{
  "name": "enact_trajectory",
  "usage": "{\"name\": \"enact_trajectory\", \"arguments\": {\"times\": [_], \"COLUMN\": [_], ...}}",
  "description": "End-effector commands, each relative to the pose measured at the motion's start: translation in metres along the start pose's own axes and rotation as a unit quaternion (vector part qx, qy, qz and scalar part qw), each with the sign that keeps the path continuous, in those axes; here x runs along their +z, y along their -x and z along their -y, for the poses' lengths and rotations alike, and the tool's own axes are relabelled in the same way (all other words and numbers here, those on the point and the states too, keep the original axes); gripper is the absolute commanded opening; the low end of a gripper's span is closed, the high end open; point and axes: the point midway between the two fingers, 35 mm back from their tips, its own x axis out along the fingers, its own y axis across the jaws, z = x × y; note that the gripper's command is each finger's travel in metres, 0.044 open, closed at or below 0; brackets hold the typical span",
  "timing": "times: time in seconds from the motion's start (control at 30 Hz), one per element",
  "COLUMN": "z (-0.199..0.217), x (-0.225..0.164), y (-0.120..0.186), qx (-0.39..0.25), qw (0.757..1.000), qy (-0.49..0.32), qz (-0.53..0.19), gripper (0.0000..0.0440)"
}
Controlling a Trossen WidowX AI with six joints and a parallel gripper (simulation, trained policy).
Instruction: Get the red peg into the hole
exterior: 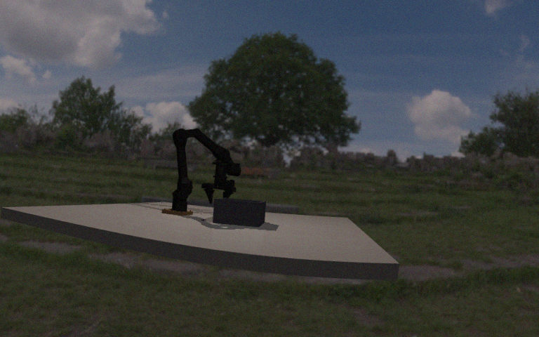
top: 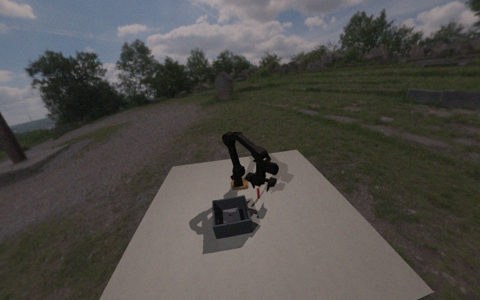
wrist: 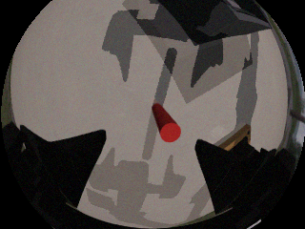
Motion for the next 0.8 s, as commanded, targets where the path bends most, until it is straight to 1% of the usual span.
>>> {"name": "enact_trajectory", "arguments": {"times": [0.0, 0.07, 0.13, 0.17, 0.33, 0.6, 0.67, 0.77], "z": [0.003, 0.004, 0.004, 0.005, 0.007, 0.011, 0.012, 0.012], "x": [0.004, 0.006, 0.008, 0.009, 0.012, 0.017, 0.018, 0.028], "y": [-0.014, -0.021, -0.027, -0.031, -0.044, -0.054, -0.055, -0.043], "qx": [-0.009, -0.011, -0.014, -0.015, -0.03, -0.058, -0.066, -0.063], "qw": [1.0, 1.0, 1.0, 1.0, 0.999, 0.997, 0.997, 0.996], "qy": [-0.014, -0.018, -0.021, -0.022, -0.031, -0.043, -0.044, -0.042], "qz": [0.007, 0.012, 0.015, 0.017, 0.018, 0.018, 0.019, 0.041], "gripper": [0.0427, 0.0423, 0.0406, 0.0387, 0.0257, 0.0048, 0.0008, 0.0]}}
